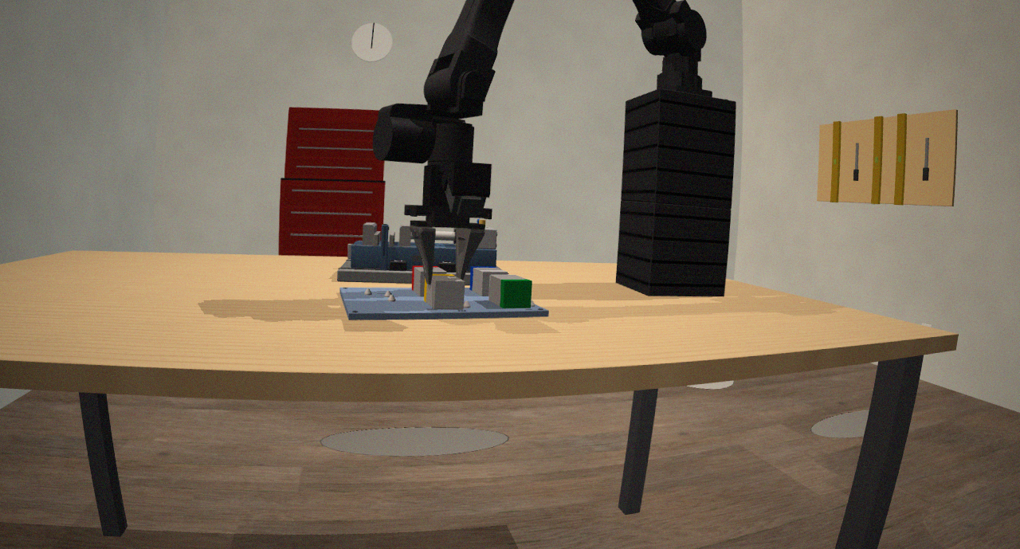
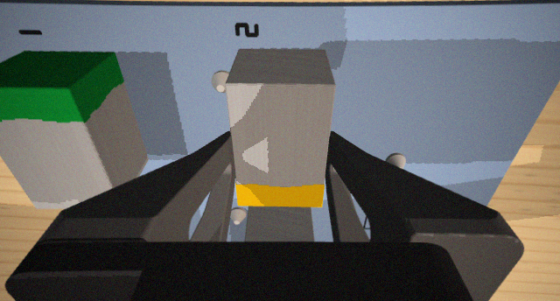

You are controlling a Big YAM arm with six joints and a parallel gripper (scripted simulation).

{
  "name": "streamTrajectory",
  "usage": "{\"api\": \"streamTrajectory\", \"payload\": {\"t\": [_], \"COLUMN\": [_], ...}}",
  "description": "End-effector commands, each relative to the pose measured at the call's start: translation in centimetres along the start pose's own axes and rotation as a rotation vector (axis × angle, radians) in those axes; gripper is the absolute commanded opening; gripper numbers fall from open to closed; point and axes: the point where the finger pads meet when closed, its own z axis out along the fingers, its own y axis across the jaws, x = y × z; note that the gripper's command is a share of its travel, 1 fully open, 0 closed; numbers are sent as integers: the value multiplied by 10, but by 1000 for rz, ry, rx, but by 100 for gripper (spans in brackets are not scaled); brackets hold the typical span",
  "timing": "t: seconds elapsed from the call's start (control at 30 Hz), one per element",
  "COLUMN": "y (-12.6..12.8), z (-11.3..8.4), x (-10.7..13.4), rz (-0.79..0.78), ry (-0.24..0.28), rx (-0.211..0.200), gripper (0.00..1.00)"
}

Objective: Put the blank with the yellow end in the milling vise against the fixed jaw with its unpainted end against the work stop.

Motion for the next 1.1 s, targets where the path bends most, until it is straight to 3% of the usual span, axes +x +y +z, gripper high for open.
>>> {"api": "streamTrajectory", "payload": {"t": [0.0,0.8,1.07], "y": [-2,-2,-6], "z": [-3,-3,-20], "x": [-3,-3,-4], "rz": [3,3,3], "ry": [-3,-3,-5], "rx": [5,5,12], "gripper": [0,0,0]}}
